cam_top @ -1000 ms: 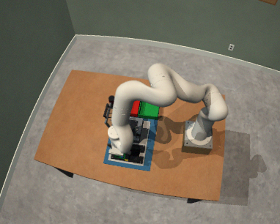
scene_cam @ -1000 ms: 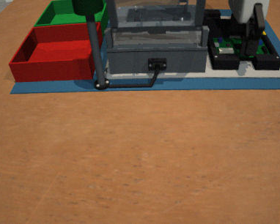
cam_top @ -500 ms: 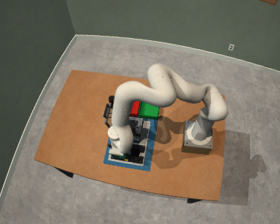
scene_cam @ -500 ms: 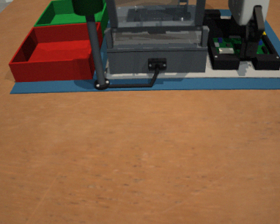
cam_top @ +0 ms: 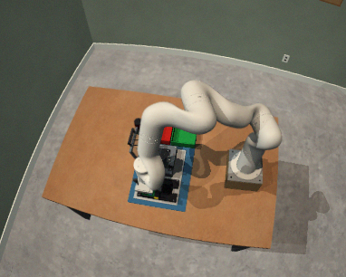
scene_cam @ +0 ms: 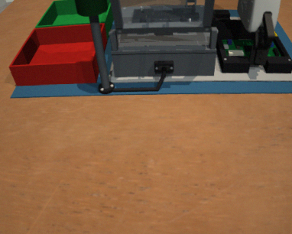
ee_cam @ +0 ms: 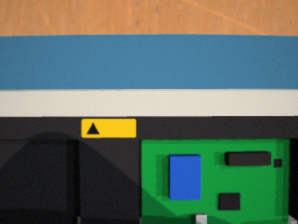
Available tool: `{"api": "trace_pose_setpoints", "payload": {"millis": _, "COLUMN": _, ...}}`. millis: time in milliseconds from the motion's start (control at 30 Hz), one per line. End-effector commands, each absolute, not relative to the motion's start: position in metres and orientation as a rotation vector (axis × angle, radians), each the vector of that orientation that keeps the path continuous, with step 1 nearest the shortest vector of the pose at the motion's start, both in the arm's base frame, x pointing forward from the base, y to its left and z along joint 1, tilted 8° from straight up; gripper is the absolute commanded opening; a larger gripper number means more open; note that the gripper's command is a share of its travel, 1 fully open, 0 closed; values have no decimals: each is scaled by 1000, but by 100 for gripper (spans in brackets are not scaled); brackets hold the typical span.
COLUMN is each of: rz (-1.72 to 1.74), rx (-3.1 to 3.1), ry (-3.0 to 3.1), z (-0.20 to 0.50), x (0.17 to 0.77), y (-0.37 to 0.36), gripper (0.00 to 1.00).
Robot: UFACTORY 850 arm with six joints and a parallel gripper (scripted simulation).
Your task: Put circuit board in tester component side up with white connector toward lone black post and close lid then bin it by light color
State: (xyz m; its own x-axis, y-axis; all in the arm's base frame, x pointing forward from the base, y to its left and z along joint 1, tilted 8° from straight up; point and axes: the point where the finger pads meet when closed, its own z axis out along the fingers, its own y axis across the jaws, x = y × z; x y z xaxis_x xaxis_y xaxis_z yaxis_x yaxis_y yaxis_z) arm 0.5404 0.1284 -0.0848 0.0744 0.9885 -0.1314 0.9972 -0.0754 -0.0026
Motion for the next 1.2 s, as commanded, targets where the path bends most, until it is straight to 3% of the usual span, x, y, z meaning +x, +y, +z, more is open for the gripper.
{"api": "trace_pose_setpoints", "payload": {"millis": 0, "rz": -147, "rx": 2236, "ry": 2074, "z": -85, "x": 541, "y": 129, "gripper": 100}}
{"api": "trace_pose_setpoints", "payload": {"millis": 233, "rz": -147, "rx": 2236, "ry": 2074, "z": -85, "x": 541, "y": 129, "gripper": 100}}
{"api": "trace_pose_setpoints", "payload": {"millis": 267, "rz": -147, "rx": 2236, "ry": 2074, "z": -85, "x": 541, "y": 129, "gripper": 95}}
{"api": "trace_pose_setpoints", "payload": {"millis": 700, "rz": -147, "rx": 2236, "ry": 2074, "z": -85, "x": 541, "y": 129, "gripper": 95}}
{"api": "trace_pose_setpoints", "payload": {"millis": 733, "rz": -147, "rx": 2236, "ry": 2074, "z": -85, "x": 541, "y": 129, "gripper": 89}}
{"api": "trace_pose_setpoints", "payload": {"millis": 1167, "rz": -147, "rx": 2236, "ry": 2074, "z": -85, "x": 541, "y": 129, "gripper": 89}}
